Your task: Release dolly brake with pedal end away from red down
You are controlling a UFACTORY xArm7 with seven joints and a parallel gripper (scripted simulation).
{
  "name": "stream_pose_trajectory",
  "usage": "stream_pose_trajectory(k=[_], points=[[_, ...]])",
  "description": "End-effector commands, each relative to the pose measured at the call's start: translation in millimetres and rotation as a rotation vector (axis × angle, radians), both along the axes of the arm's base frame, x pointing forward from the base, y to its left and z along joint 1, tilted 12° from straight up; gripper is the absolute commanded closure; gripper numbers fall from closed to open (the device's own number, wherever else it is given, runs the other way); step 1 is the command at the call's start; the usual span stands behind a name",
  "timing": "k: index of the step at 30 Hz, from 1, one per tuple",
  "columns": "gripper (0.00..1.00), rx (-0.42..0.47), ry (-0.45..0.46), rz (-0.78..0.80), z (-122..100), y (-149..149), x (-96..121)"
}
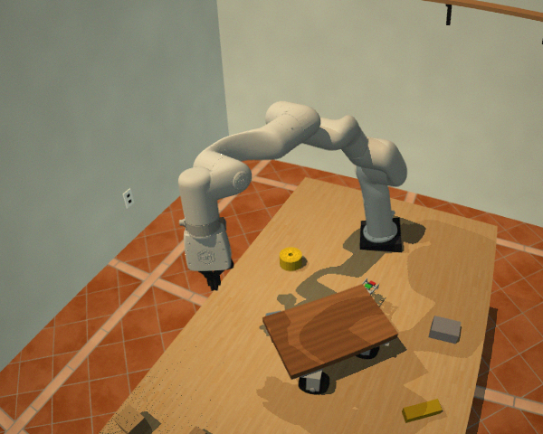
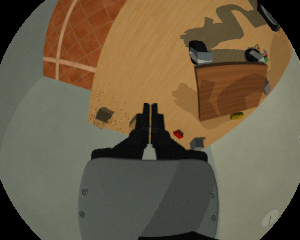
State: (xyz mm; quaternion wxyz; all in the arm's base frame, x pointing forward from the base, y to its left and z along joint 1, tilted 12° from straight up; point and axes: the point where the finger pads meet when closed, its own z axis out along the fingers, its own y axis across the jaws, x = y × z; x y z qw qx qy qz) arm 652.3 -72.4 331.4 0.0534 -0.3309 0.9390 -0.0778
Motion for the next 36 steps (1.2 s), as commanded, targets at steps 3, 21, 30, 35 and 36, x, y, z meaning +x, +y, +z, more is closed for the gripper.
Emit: stream_pose_trajectory(k=[3,21,30,35,36], points=[[1.00,0.011,0.013,0.116,-3,56,-33],[1.00,-0.008,0.086,0.402,-33,165,-142],[1.00,-0.044,0.120,0.547,-58,201,-207],[1.00,-0.072,0.138,0.633,-75,215,-248],[1.00,-0.072,0.138,0.633,-75,215,-248]])
